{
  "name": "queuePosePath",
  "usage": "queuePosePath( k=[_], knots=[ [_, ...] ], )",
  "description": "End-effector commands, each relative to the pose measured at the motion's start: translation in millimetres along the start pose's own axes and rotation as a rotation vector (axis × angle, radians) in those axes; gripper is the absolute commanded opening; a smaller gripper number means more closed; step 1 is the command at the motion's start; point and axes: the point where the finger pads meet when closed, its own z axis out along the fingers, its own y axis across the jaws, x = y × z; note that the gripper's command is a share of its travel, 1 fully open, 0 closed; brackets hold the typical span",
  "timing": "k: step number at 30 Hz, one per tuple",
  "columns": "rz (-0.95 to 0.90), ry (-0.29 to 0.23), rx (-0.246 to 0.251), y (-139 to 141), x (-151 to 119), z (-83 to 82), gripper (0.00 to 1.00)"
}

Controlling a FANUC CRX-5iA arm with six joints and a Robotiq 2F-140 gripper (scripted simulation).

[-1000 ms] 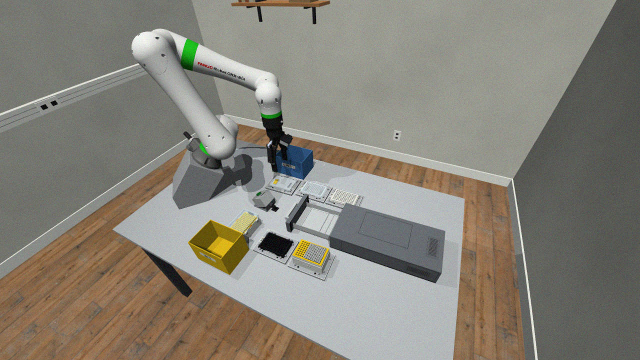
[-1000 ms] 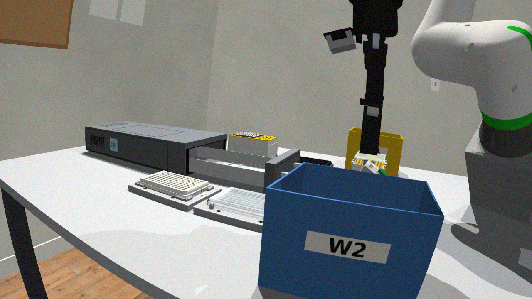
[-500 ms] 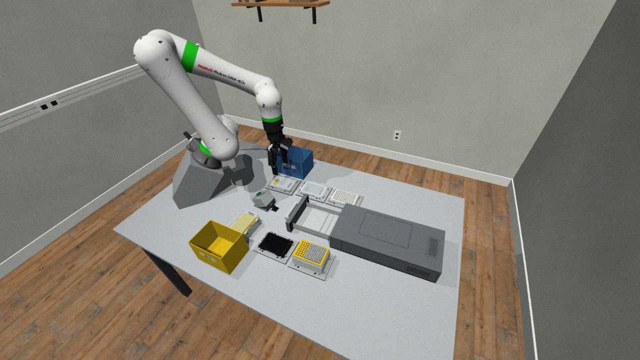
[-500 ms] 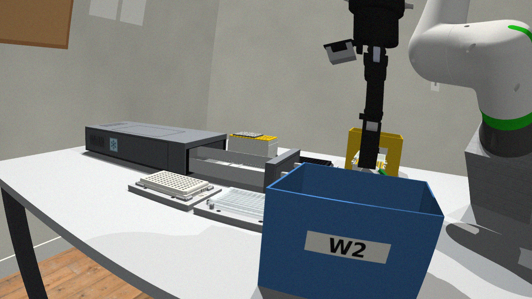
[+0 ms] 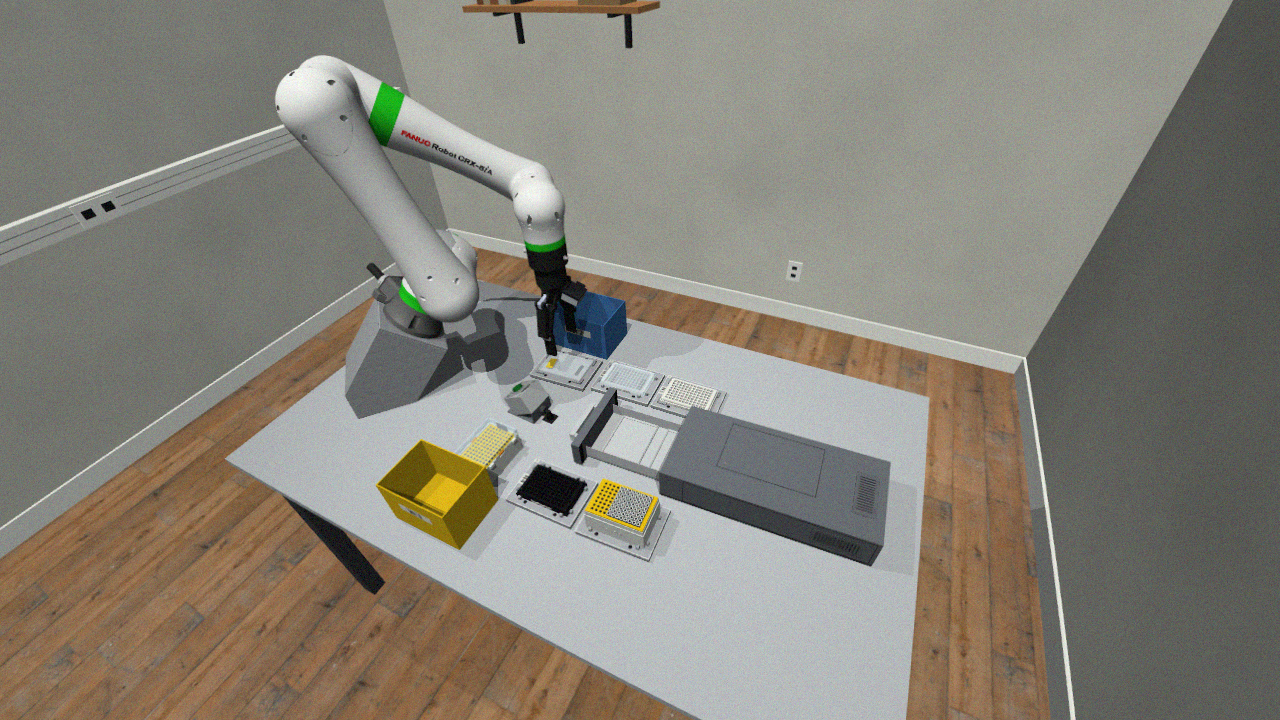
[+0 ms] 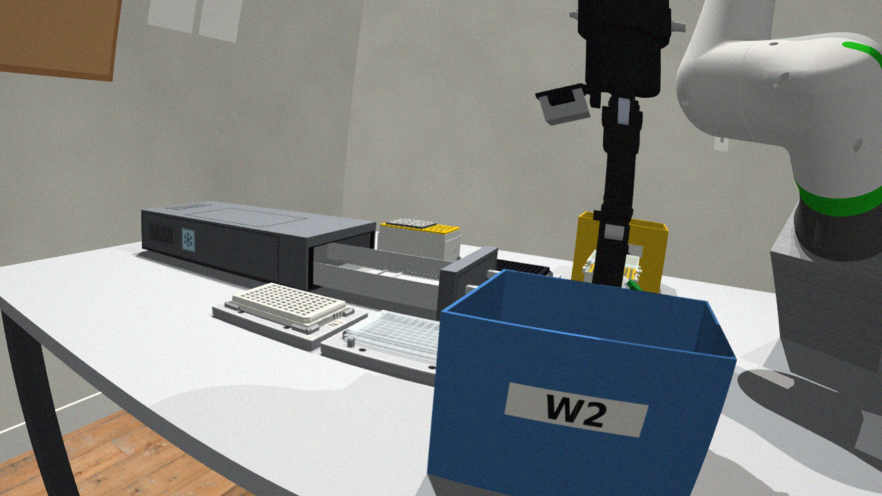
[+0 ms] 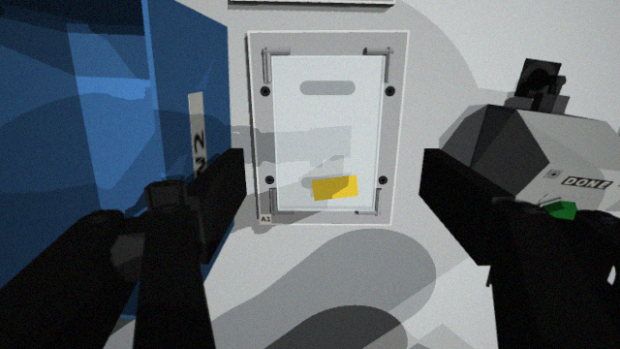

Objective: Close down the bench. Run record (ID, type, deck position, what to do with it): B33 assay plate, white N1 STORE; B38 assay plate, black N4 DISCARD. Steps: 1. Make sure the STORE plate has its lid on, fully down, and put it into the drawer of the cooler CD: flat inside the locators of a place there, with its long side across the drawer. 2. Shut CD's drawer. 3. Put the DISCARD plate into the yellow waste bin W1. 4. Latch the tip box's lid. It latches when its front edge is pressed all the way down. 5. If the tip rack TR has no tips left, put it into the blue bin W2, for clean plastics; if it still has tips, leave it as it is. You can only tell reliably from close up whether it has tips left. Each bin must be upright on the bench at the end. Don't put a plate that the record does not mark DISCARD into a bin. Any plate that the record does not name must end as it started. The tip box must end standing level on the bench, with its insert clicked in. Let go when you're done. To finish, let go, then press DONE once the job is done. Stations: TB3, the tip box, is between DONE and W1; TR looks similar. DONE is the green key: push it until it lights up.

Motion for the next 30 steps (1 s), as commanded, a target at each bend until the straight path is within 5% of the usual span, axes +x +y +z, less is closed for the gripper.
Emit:
queuePosePath(
  k=[1,30],
  knots=[
    [0.000,0.001,0.000,-0.2,0.6,1.2,0.70],
    [0.000,0.001,0.000,-0.3,0.6,35.8,0.70]
  ],
)
